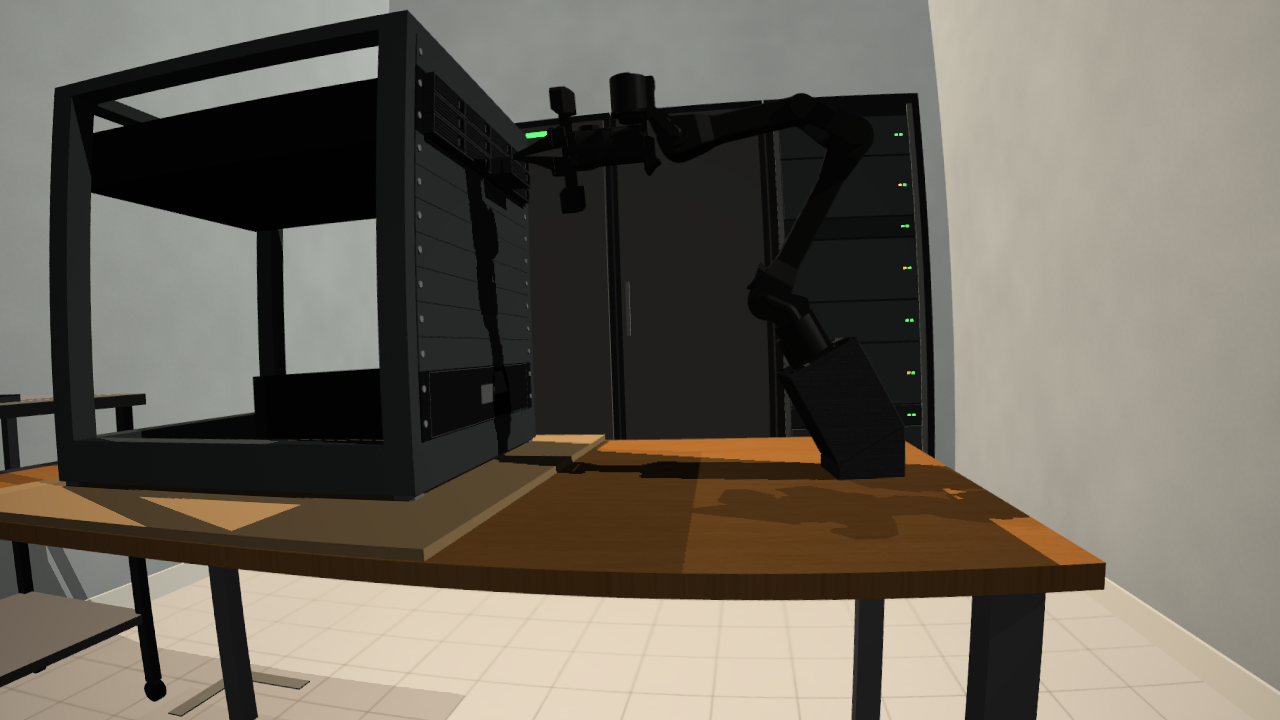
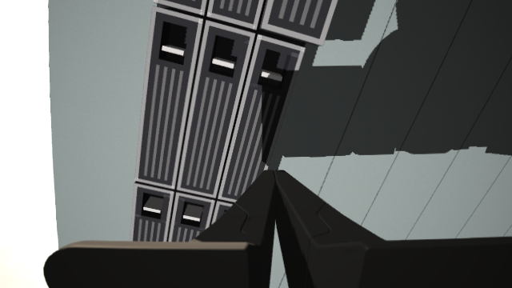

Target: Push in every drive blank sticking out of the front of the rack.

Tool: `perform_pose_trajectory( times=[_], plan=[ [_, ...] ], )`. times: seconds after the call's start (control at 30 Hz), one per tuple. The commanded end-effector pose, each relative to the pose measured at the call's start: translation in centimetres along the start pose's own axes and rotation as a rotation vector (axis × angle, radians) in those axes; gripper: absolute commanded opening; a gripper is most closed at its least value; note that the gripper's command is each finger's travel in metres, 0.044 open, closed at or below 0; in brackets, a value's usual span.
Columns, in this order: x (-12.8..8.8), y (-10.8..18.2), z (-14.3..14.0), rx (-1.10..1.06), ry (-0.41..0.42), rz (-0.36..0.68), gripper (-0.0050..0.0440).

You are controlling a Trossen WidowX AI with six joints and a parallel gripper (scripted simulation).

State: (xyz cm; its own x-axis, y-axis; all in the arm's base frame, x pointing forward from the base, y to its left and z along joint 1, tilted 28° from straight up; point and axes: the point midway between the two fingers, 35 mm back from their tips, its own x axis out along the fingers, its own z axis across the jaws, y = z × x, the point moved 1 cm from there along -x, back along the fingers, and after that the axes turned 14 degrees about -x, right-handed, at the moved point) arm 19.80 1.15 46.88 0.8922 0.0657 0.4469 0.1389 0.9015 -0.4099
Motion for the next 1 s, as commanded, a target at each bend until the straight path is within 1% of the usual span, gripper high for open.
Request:
perform_pose_trajectory(
  times=[0.0,0.13,0.23,0.7,0.77,0.97],
  plan=[
    [-0.6,-0.2,0.5,-0.087,-0.013,-0.009,-0.005],
    [-0.8,-0.2,0.5,-0.18,-0.013,-0.01,-0.005],
    [-0.9,-0.2,0.5,-0.205,-0.013,-0.01,-0.005],
    [-1.9,-0.2,0.6,-0.619,-0.011,-0.014,-0.005],
    [-1.9,-0.2,0.6,-0.619,-0.011,-0.014,-0.005],
    [-2.4,-0.2,0.7,-0.825,-0.01,-0.015,-0.005]
  ],
)
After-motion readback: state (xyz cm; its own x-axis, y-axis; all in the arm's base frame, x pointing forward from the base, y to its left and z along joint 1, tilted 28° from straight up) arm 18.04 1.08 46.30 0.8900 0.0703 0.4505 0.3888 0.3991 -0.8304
